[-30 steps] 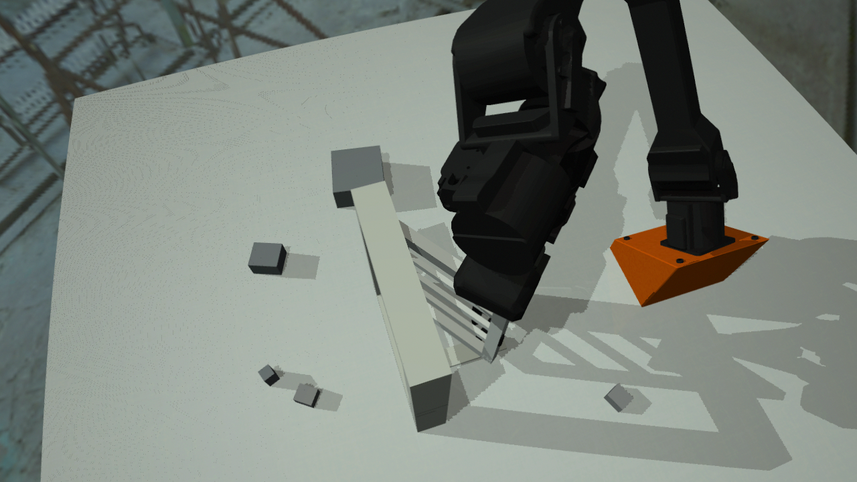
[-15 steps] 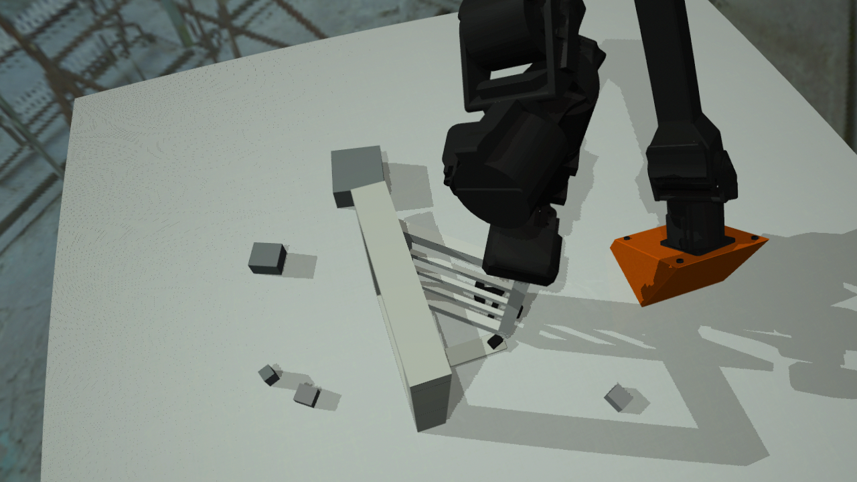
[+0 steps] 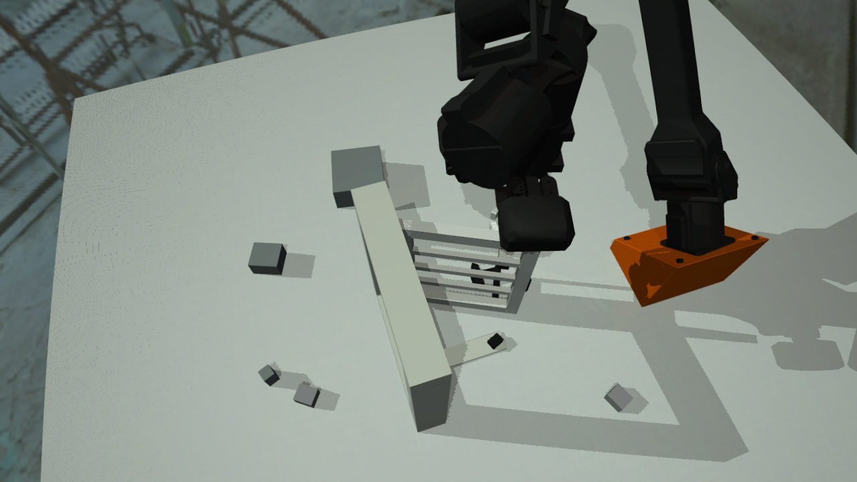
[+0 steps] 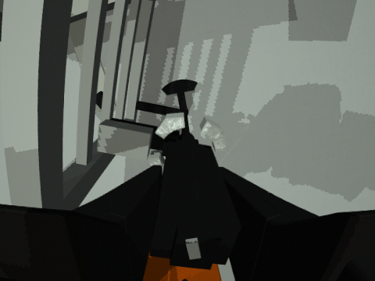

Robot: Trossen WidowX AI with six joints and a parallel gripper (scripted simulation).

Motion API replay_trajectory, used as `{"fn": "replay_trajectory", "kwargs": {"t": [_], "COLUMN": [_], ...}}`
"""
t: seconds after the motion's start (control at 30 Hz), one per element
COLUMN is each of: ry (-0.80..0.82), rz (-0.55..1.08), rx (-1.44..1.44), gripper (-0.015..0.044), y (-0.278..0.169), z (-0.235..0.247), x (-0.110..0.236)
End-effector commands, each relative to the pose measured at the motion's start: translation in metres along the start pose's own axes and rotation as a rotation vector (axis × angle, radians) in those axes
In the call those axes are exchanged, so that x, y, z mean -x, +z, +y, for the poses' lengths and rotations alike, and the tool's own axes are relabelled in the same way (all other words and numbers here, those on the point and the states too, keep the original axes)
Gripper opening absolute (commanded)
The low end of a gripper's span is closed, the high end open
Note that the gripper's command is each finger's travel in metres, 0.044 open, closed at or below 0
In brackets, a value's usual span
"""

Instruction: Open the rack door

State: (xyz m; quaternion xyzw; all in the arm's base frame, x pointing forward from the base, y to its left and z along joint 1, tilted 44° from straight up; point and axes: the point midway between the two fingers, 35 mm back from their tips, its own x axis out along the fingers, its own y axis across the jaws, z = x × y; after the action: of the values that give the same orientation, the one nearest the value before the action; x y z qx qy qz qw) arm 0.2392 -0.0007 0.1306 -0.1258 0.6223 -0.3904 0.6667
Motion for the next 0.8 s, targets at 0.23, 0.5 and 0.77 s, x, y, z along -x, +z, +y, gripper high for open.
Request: {"fn": "replay_trajectory", "kwargs": {"t": [0.23, 0.5, 0.77], "ry": [-0.002, -0.002, -0.003], "rz": [-0.005, -0.005, -0.005], "rx": [0.191, 0.309, 0.421], "gripper": [0.0016, 0.0016, 0.0016], "y": [0.007, 0.013, 0.021], "z": [-0.021, -0.035, -0.047], "x": [0.000, 0.000, 0.000]}}
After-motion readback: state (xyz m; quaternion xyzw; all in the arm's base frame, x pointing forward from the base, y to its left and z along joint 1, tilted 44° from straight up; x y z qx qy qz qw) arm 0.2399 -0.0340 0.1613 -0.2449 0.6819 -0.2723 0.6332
